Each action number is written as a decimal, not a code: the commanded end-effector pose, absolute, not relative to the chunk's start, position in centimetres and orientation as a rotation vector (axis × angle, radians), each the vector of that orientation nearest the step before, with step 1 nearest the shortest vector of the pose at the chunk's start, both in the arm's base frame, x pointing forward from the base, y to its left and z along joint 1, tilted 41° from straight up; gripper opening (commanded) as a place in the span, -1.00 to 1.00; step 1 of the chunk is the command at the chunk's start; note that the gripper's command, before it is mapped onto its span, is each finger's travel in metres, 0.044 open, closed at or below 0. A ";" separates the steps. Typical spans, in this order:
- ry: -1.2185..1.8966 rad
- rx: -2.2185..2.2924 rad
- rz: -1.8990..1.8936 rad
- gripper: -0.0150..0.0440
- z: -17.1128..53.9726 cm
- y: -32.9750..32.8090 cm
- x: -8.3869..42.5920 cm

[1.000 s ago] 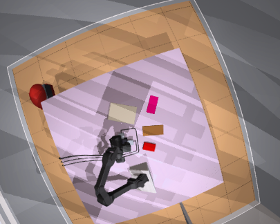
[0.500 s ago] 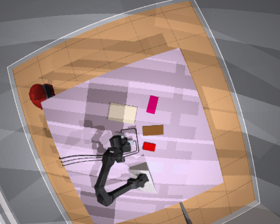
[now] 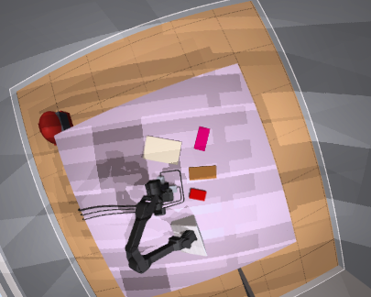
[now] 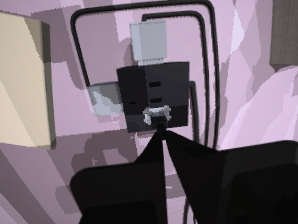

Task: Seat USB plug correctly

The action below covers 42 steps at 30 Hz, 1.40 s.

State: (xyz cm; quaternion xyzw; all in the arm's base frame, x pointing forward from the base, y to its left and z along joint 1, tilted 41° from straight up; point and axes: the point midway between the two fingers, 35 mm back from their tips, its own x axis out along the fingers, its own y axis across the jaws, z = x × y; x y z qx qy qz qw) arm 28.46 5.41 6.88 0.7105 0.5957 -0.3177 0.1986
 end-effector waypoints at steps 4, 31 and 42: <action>1.670 1.992 -0.890 -0.49 6.8 5.6 28.4; 1.670 1.992 -0.890 -0.49 6.6 5.8 28.5; 1.670 1.992 -0.890 -0.49 6.5 5.9 28.5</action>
